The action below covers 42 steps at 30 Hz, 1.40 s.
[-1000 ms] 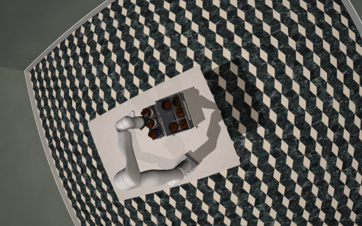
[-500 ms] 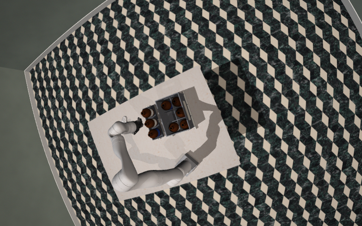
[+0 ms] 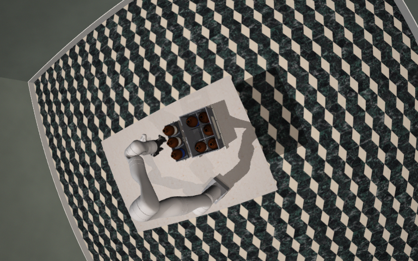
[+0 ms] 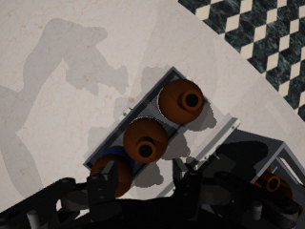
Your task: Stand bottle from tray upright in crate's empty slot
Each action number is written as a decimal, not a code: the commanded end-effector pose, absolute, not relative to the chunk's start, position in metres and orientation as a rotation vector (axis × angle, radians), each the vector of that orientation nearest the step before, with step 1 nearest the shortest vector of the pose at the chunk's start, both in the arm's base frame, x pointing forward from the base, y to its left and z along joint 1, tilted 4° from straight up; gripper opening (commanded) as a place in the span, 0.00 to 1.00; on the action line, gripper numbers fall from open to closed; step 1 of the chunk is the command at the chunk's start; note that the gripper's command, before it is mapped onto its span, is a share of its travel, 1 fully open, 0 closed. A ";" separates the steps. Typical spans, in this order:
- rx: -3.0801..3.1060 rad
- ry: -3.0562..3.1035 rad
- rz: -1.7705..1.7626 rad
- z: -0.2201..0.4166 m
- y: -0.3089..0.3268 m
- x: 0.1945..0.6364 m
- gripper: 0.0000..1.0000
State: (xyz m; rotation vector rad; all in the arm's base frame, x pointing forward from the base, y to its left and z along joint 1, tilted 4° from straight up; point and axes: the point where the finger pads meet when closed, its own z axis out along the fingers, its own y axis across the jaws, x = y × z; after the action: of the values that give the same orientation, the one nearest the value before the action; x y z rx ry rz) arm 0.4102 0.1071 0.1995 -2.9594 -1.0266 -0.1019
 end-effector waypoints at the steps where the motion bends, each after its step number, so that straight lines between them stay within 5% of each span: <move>1: -2.959 -1.027 -0.105 0.200 0.107 0.411 0.64; 42: -2.959 -1.027 -0.105 0.188 0.108 0.411 0.64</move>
State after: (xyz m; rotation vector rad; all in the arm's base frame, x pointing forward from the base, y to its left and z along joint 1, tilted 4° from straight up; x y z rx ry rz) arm 0.4115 0.1077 0.1899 -2.9591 -1.0268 -0.1072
